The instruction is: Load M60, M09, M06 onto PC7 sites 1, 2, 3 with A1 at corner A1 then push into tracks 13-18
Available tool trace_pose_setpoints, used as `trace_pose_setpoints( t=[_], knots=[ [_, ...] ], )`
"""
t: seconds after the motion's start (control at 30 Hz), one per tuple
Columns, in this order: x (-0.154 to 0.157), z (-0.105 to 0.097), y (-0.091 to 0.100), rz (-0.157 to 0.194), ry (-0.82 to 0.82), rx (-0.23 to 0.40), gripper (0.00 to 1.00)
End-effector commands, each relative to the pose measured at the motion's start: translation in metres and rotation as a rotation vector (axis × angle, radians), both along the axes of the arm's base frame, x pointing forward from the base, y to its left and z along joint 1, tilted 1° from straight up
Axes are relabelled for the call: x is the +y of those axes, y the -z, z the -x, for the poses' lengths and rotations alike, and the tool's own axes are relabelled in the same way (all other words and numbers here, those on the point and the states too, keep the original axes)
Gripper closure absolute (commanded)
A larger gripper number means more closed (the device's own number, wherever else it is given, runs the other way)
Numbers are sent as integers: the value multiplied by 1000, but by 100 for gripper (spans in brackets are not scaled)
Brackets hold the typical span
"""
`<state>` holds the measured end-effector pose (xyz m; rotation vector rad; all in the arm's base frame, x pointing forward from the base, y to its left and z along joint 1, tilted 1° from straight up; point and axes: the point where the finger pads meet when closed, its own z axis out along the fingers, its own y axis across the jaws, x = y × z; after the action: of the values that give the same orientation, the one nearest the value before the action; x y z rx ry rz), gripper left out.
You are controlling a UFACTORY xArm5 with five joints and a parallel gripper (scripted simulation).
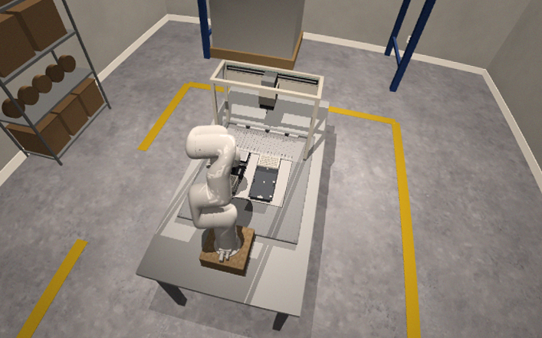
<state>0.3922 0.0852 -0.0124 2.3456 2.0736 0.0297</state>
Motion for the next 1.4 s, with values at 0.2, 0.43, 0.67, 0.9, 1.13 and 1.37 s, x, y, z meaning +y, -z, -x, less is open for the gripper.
trace_pose_setpoints(
  t=[0.2,0.43,0.67,0.9,1.13,1.37],
  knots=[
    [0,-1,6,-3,0,-3,0],
    [0,-1,9,-3,0,-2,0],
    [0,-1,14,-3,0,-2,0],
    [0,-1,14,-3,0,-2,0],
    [0,-1,14,-3,0,-2,0],
    [0,-1,14,-3,0,-2,100]
  ],
)
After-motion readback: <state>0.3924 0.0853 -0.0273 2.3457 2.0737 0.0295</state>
